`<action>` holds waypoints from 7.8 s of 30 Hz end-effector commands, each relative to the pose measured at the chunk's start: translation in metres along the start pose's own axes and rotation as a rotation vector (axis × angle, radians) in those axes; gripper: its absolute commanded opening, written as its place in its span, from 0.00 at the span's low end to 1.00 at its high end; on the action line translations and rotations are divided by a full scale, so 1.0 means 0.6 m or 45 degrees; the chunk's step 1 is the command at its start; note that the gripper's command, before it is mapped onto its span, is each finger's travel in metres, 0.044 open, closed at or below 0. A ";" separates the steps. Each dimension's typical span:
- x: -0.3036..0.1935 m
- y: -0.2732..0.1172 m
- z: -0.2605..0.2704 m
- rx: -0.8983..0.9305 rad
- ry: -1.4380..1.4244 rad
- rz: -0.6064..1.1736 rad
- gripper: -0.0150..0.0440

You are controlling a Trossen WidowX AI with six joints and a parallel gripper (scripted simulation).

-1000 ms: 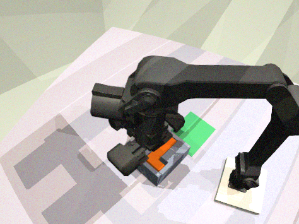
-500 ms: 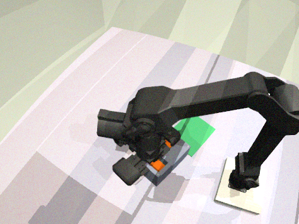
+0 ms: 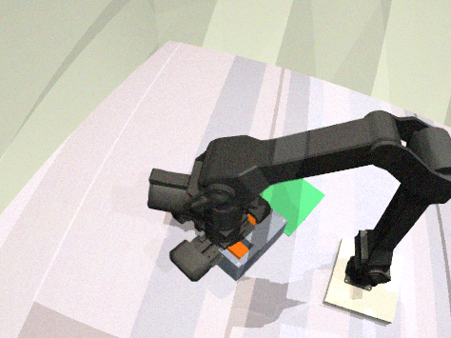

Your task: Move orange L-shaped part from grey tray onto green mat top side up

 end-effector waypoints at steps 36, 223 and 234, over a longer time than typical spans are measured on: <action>-0.002 0.054 -0.003 -0.010 -0.006 0.010 0.56; -0.001 0.044 0.001 -0.001 -0.001 0.000 0.56; 0.002 0.015 0.017 -0.009 -0.006 0.010 0.56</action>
Point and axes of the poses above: the point midway between the two fingers, 35 mm back from their tips, its own y axis out along the fingers, its own z axis across the jaws, x = y × z, the point moved 2 cm from there along -y, back along the fingers, and after that the axes turned 8 degrees about -y, right-handed, at the moved point
